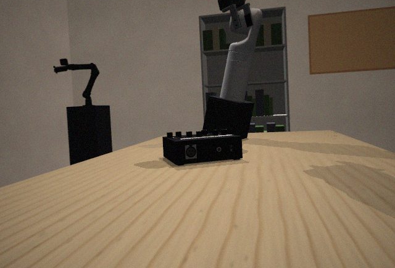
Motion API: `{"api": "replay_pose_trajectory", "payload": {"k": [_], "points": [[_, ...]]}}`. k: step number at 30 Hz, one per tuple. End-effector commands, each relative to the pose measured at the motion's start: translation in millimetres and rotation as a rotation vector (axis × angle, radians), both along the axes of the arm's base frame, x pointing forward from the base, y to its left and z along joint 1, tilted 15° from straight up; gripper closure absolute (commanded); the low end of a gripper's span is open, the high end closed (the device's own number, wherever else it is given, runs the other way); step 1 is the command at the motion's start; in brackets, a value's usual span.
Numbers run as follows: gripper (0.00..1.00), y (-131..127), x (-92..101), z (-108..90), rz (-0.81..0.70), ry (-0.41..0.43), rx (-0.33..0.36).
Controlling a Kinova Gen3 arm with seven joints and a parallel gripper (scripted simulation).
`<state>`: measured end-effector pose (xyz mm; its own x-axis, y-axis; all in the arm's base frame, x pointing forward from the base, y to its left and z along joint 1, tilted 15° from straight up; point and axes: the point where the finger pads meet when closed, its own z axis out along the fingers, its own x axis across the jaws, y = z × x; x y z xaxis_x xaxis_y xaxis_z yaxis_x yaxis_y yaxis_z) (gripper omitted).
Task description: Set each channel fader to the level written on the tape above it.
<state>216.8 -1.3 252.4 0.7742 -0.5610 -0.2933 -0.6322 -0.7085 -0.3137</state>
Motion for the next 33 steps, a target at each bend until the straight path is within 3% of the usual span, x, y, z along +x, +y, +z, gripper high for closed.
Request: {"api": "replay_pose_trajectory", "payload": {"k": [1, 21, 25, 30, 33], "points": [[0.00, -0.2, 0.2, 0.3, 0.000, -0.001, 0.000], [0.00, -0.6, 5.8, -2.2, -0.018, 0.002, 0.000], [0.00, -3.4, 34.5, -16.5, -0.111, 0.022, -0.003], [0.00, -15.4, 98.5, -58.8, -0.347, 0.075, -0.023], [0.00, -19.4, 112.2, -70.3, -0.404, 0.088, -0.031]]}}
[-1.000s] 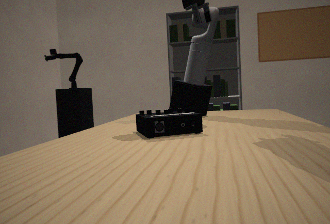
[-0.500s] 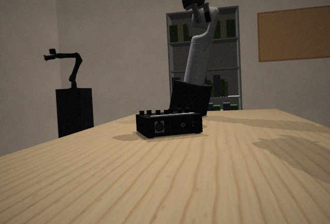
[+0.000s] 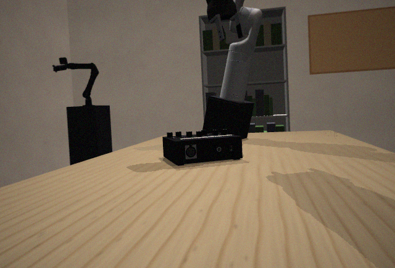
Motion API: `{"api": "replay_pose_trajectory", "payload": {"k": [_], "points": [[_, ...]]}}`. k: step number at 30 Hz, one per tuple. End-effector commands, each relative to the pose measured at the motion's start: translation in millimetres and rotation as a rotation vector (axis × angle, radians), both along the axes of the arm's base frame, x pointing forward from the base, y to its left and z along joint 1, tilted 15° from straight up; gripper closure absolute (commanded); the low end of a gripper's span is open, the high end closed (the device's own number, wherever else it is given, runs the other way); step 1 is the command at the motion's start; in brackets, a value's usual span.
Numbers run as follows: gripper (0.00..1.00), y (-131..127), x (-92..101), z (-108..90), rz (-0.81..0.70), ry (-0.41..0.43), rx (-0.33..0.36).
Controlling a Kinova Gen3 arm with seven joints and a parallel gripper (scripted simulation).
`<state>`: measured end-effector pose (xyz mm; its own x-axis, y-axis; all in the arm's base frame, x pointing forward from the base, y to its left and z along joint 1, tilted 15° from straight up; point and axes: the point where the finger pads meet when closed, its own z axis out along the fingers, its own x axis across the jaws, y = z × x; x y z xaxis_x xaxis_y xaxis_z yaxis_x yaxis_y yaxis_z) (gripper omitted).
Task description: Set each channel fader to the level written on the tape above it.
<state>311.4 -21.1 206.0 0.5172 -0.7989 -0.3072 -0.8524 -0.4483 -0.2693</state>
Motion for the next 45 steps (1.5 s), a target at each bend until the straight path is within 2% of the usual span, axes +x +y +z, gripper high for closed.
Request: {"api": "replay_pose_trajectory", "payload": {"k": [1, 4, 5, 7, 8, 11, 14, 40, 42, 45], "points": [[0.00, 0.4, 17.7, -23.9, -0.049, 0.045, -0.003], [0.00, -14.1, 54.3, -61.2, -0.221, 0.087, -0.032], [0.00, -14.1, 54.3, -61.2, -0.221, 0.087, -0.032], [0.00, -24.8, 73.0, -85.5, -0.325, 0.112, -0.054], [0.00, -24.8, 73.0, -85.5, -0.325, 0.112, -0.054], [0.00, -39.0, 91.3, -114.8, -0.446, 0.139, -0.087], [0.00, -47.8, 99.8, -131.5, -0.513, 0.153, -0.107], [0.00, -50.4, 102.0, -136.5, -0.531, 0.157, -0.114], [0.00, -50.0, 100.3, -140.1, -0.511, 0.162, -0.126], [0.00, -48.9, 91.6, -157.4, -0.411, 0.190, -0.184]]}}
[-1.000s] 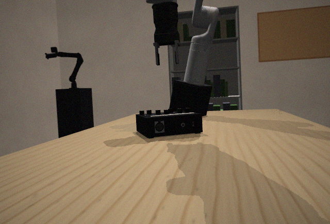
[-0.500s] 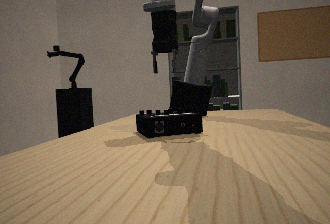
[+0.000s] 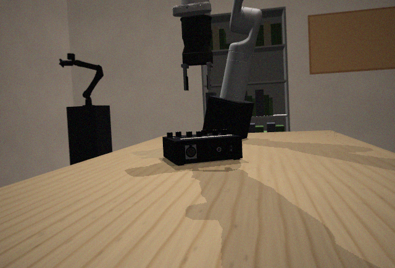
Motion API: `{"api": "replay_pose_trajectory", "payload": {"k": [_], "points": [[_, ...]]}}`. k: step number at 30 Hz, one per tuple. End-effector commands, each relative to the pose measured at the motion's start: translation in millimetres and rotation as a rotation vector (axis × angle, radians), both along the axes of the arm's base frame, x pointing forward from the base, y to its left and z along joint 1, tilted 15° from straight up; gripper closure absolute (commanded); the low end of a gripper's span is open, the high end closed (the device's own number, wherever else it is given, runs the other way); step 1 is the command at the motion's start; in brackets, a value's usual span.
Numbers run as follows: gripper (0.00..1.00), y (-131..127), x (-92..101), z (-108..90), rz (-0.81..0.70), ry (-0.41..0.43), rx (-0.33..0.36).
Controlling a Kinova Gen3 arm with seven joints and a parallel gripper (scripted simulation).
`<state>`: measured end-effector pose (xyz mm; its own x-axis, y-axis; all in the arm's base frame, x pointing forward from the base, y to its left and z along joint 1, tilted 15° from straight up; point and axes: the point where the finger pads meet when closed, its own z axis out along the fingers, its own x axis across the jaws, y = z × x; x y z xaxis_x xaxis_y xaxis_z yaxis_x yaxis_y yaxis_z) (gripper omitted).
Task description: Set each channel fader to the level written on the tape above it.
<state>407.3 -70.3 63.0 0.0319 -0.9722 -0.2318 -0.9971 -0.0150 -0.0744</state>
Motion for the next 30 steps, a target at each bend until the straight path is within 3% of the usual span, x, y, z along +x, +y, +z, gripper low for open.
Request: {"api": "replay_pose_trajectory", "payload": {"k": [1, 5, 11, 30], "points": [[0.00, 0.5, -8.7, -22.7, 0.124, 0.055, -0.054], [0.00, -2.7, -26.6, -55.4, 0.345, 0.151, -0.133], [0.00, -6.6, -35.3, -71.1, 0.466, 0.203, -0.173], [0.00, -6.9, -35.8, -72.0, 0.473, 0.206, -0.176]]}}
